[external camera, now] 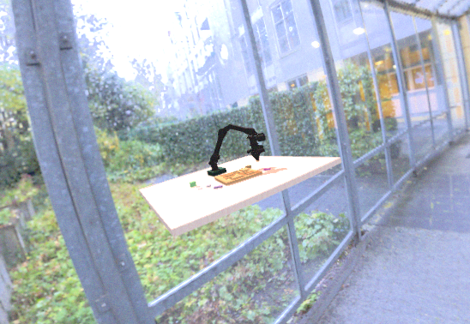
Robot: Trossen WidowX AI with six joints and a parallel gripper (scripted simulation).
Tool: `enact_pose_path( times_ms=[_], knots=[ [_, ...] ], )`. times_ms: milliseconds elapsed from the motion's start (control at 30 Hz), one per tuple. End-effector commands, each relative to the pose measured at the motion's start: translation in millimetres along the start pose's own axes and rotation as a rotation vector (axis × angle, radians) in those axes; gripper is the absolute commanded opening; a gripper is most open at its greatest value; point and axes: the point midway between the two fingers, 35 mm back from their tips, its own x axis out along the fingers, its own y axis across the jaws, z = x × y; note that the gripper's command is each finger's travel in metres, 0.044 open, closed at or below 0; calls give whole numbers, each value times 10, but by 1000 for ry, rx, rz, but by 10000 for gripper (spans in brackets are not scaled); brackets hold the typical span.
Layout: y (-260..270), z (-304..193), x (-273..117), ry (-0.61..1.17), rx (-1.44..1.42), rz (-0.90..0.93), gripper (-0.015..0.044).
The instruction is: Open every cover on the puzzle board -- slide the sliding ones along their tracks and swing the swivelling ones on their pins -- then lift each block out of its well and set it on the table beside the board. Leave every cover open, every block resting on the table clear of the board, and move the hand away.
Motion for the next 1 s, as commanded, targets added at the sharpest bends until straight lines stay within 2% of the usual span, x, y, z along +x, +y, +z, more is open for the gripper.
enact_pose_path(
  times_ms=[0, 967],
  knots=[
    [5, -17, 124, 13, 2, 7, 80],
    [36, -48, 591, 14, 2, 7, 80]
  ],
)
